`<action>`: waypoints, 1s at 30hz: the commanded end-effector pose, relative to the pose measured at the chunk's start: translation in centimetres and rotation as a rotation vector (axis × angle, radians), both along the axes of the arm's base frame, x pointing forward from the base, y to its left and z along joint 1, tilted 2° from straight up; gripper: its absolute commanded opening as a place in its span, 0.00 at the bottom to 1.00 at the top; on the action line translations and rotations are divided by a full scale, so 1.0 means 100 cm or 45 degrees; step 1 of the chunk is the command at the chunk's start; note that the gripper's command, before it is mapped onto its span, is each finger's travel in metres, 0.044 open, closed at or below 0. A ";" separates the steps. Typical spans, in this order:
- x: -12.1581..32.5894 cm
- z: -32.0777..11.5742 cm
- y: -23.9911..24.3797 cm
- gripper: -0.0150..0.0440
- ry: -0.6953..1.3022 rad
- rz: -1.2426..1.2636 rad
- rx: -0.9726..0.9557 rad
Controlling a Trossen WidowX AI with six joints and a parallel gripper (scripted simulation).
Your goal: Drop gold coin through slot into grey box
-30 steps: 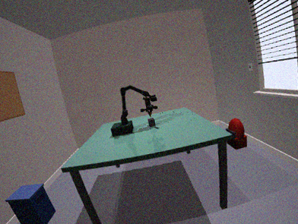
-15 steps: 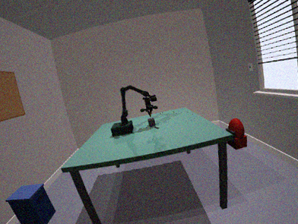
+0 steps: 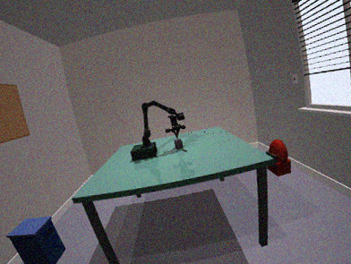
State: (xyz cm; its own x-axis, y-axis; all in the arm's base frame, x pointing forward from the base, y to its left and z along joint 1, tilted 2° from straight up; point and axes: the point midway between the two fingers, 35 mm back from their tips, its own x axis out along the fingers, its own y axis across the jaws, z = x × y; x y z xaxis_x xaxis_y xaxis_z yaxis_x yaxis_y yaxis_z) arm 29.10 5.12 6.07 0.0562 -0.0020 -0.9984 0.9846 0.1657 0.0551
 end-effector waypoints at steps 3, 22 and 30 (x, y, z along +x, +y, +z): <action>0.000 -0.004 0.000 0.25 0.006 -0.005 -0.001; 0.000 -0.013 0.000 0.25 0.006 0.007 -0.001; 0.001 -0.011 0.000 0.52 0.001 0.001 0.000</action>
State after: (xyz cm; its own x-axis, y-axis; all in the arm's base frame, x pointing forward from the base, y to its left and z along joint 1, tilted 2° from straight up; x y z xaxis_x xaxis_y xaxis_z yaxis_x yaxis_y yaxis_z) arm 29.17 5.10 4.91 0.0554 -0.0022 -0.9985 0.9845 0.1665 0.0542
